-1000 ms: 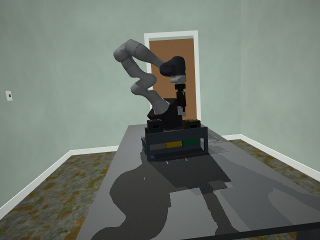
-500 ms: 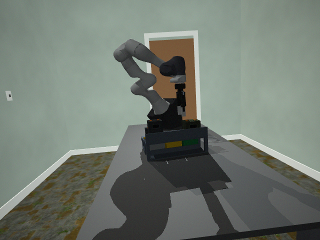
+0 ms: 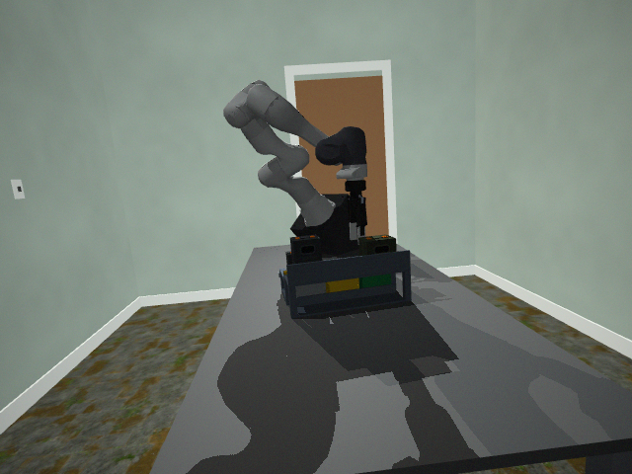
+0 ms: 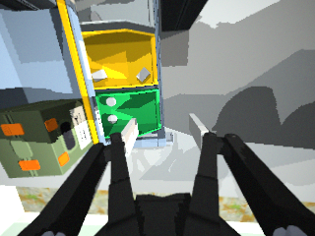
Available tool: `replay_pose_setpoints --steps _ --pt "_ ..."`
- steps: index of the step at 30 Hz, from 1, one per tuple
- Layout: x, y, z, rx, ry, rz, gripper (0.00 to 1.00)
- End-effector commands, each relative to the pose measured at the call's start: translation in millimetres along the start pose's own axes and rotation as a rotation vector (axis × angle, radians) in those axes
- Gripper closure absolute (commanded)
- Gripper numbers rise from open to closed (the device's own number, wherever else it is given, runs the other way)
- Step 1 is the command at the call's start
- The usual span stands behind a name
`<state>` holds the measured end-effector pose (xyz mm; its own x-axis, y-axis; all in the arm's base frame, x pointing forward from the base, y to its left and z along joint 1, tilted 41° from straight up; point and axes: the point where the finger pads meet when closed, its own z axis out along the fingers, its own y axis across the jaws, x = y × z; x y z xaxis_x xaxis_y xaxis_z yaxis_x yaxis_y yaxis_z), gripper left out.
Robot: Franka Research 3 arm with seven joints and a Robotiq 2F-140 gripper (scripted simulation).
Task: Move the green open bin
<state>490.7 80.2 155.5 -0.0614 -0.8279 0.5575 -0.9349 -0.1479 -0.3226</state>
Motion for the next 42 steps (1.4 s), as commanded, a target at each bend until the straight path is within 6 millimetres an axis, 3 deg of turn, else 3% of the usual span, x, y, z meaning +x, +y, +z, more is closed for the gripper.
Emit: replay_pose_setpoints --steps 1,8,13,42 --pt "-4 -8 2 0.028 -0.006 0.028 0.43" --pt "-4 -8 2 0.028 -0.006 0.028 0.43" --pt "-5 -10 45 0.028 -0.006 0.028 0.43" --pt "-6 -10 35 0.028 -0.006 0.028 0.43"
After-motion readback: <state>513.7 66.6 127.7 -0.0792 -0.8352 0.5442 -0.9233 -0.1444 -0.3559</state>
